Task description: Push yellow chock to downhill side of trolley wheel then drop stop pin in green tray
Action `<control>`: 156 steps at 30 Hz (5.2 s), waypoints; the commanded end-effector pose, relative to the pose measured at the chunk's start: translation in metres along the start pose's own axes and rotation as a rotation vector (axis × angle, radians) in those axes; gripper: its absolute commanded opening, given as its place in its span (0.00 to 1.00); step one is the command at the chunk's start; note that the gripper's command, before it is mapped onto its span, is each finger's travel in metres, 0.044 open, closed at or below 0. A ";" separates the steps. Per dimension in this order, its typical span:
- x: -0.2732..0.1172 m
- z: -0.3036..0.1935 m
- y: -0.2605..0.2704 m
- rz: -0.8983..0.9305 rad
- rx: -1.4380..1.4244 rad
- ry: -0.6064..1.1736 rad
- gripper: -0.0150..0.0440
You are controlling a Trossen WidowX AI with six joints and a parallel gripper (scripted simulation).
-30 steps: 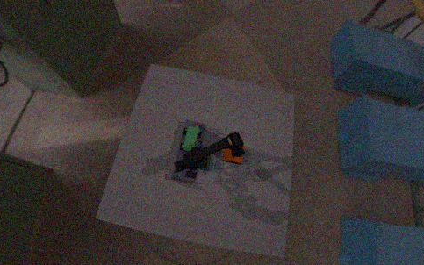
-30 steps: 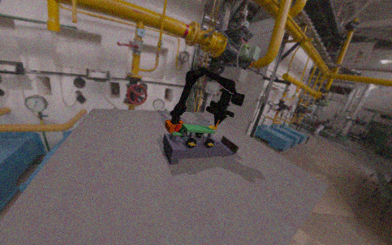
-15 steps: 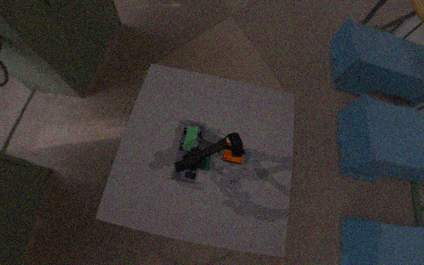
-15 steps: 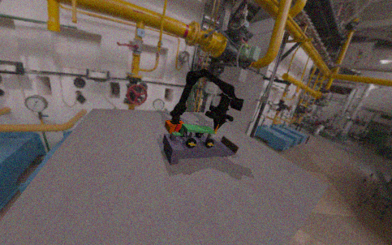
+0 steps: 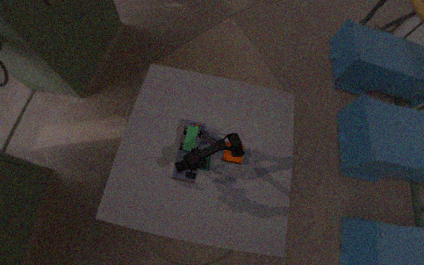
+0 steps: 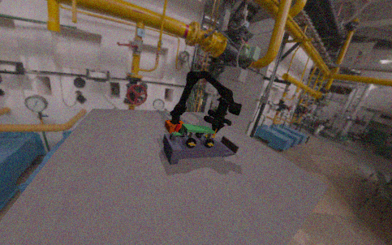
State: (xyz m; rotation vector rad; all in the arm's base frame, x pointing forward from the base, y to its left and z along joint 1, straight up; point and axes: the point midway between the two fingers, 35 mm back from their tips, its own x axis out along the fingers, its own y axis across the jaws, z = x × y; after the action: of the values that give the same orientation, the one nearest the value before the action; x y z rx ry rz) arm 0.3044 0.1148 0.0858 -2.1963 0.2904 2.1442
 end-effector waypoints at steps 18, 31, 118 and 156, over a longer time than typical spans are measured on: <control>0.003 -0.001 0.015 0.011 -0.003 -0.006 0.25; 0.001 -0.003 0.025 0.011 -0.003 -0.006 0.25; -0.080 -0.037 0.248 0.165 1.522 0.160 0.58; -0.051 -0.035 0.260 0.172 1.560 0.165 0.58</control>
State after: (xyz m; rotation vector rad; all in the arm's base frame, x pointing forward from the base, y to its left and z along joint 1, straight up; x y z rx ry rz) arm 0.2946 -0.1413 0.1631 -1.2930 1.4987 0.9117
